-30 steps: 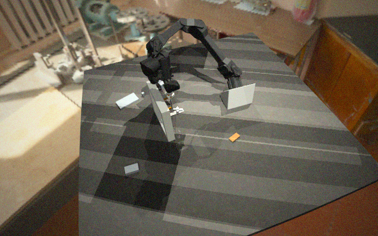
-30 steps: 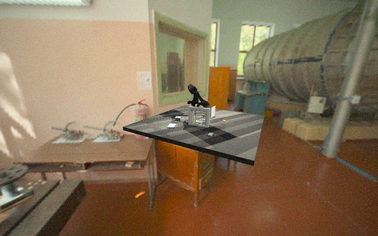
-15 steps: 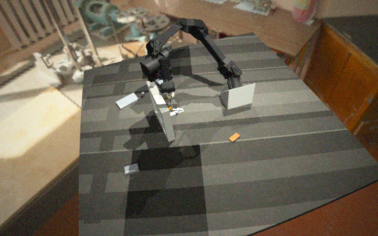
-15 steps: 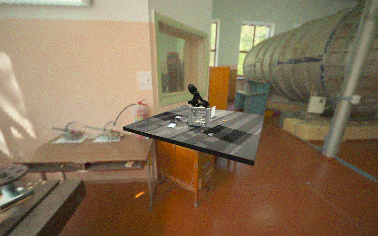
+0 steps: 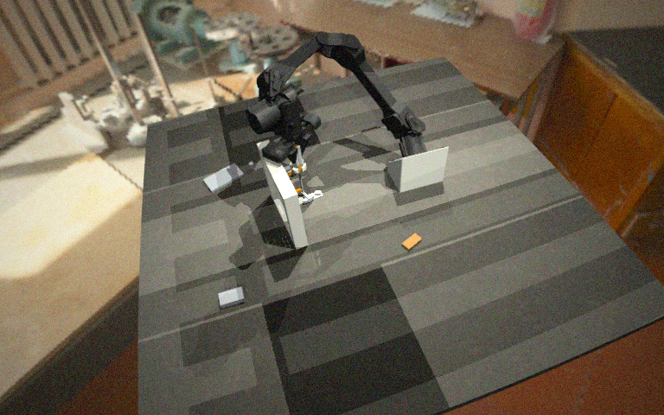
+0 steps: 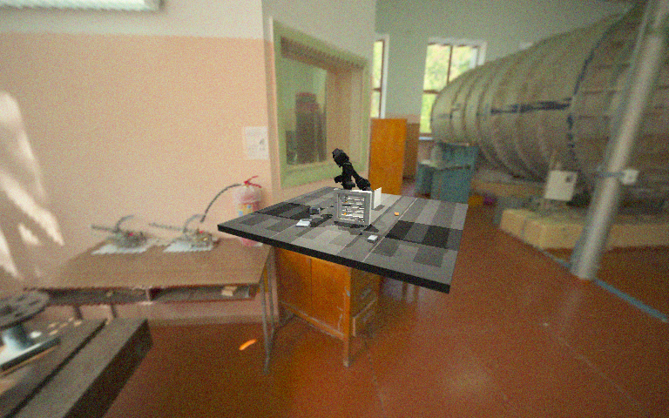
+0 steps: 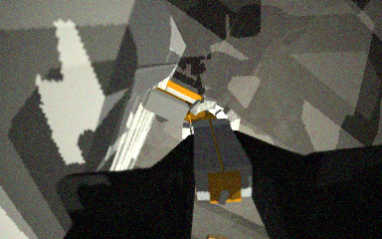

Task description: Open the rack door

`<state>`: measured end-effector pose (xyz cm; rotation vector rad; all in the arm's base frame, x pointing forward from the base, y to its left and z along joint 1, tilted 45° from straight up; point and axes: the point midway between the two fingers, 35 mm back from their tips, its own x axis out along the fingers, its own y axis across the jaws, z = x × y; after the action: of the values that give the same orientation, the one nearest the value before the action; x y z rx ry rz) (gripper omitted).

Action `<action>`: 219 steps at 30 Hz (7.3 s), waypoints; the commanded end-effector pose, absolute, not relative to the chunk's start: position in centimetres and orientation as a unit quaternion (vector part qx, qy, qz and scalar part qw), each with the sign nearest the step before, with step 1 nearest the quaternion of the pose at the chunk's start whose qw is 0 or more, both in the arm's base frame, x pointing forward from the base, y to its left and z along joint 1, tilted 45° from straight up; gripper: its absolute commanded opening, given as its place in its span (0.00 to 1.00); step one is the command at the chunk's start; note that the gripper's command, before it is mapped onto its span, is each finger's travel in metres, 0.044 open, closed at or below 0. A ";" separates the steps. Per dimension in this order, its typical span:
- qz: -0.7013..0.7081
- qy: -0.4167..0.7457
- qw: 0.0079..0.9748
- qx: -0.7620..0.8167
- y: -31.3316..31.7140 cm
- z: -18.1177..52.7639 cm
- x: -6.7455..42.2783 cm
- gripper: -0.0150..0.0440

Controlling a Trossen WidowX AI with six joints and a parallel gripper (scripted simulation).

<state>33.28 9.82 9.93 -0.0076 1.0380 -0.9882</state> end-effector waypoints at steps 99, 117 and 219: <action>0.148 0.641 0.412 -0.631 9.8 9.9 33.3 0.76; 0.377 0.539 0.146 -0.739 9.8 9.9 33.3 0.76; 0.107 0.650 0.452 -0.601 11.3 6.9 25.4 0.30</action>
<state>25.64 11.10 7.19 -1.5390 1.6208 0.3239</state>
